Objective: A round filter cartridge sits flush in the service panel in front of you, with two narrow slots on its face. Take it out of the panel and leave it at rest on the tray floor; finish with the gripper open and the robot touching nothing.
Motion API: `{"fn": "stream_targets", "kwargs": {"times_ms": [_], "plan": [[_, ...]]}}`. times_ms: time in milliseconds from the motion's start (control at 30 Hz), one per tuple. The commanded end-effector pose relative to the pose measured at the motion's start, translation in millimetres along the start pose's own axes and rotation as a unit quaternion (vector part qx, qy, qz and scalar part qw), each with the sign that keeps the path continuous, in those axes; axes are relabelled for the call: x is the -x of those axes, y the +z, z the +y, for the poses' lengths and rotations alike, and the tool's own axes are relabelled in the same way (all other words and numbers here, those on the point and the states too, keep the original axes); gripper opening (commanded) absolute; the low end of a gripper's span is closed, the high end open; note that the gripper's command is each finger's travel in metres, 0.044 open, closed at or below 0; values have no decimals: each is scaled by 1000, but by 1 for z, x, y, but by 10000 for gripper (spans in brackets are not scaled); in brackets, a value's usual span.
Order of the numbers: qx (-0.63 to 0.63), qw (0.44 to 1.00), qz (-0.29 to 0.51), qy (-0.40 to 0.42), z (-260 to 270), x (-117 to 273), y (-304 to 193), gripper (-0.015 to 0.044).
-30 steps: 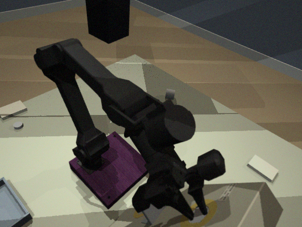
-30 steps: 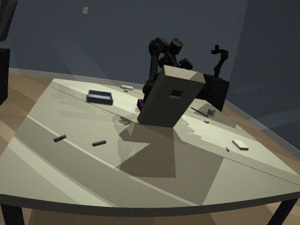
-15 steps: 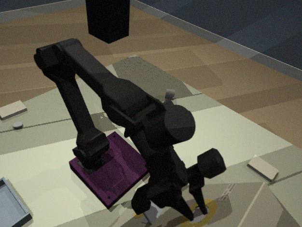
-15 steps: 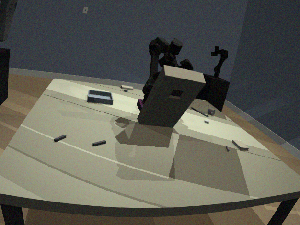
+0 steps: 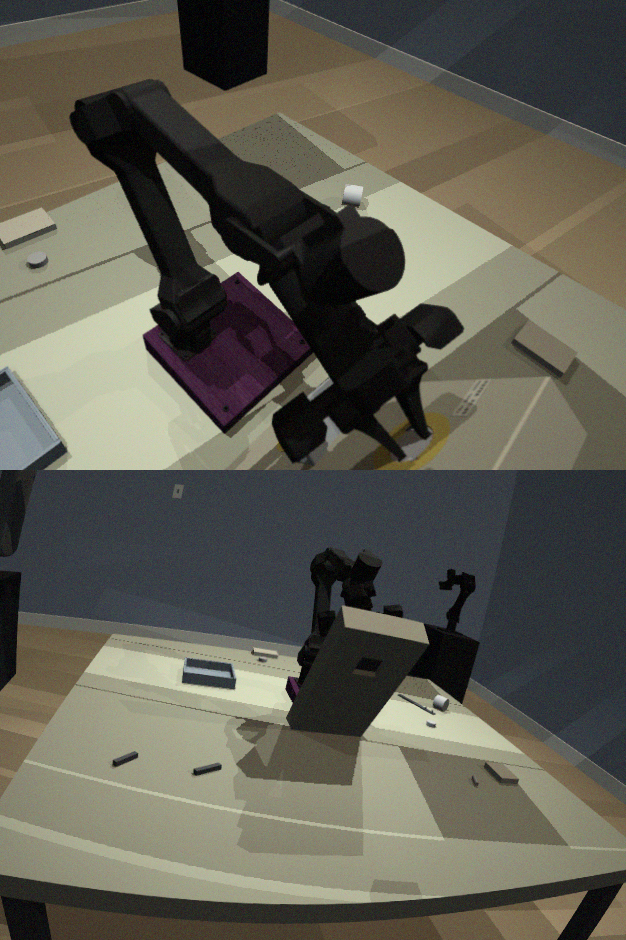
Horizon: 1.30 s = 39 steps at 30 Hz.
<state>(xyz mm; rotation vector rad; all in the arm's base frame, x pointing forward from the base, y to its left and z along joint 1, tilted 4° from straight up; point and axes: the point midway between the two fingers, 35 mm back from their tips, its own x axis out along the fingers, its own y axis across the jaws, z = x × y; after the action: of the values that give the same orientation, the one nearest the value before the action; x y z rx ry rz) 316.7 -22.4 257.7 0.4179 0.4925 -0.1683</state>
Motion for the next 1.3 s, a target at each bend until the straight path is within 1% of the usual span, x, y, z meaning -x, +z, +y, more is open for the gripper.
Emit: {"fn": "stream_targets", "kwargs": {"times_ms": [0,267,567,833,1133,1267], "plan": [[75,997,-1,1,1,-5,1,0],[213,977,-1,1,1,-6,1,0],[363,932,-1,0,1,-6,1,0],[489,872,-2,0,1,-7,1,0],[619,786,-2,0,1,-7,1,0],[589,808,-2,0,1,-7,1,0]]}}
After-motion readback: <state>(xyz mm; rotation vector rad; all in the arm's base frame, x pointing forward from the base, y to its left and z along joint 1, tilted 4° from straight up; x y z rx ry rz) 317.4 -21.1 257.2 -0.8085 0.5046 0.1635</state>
